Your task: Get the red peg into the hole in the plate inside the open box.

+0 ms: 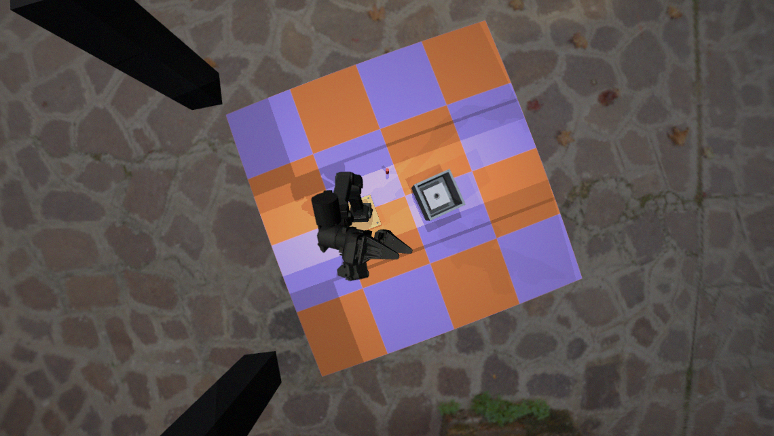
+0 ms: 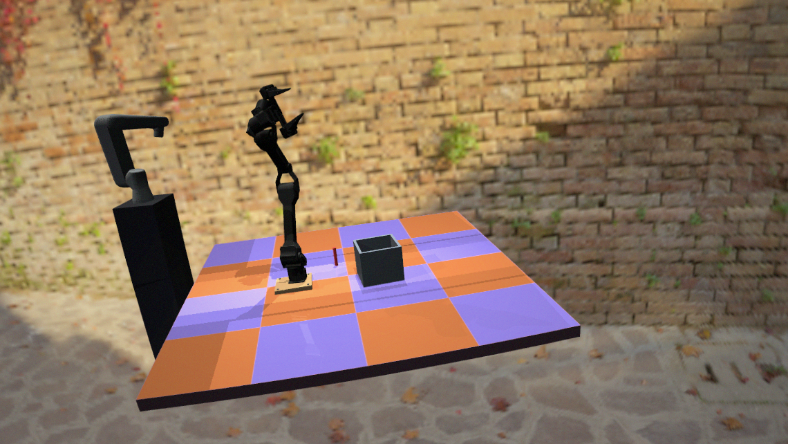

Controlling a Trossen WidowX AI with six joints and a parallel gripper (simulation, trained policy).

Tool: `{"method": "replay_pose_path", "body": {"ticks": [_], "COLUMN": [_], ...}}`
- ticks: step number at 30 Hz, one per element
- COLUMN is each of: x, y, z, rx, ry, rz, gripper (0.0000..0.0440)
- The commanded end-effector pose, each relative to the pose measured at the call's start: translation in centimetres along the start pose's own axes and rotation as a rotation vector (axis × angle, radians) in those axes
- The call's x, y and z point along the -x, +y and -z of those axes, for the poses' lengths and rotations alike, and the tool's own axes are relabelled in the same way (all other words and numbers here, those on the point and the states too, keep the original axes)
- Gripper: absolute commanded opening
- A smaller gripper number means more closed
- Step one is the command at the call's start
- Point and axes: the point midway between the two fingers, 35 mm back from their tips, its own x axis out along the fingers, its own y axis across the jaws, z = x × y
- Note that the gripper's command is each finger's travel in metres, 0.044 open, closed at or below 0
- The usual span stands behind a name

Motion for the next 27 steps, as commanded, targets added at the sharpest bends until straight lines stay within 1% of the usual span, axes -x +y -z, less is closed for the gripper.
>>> {"method": "replay_pose_path", "body": {"ticks": [1,14,27], "x": [-1.1,-4.6,-7.5], "y": [-1.1,-4.9,-9.6], "z": [-1.6,-2.9,-2.1], "rx": [-0.105,-0.374,-0.598], "ry": [0.02,0.068,0.088], "rz": [-0.005,0.019,0.102], "gripper": [0.044,0.044,0.044]}}
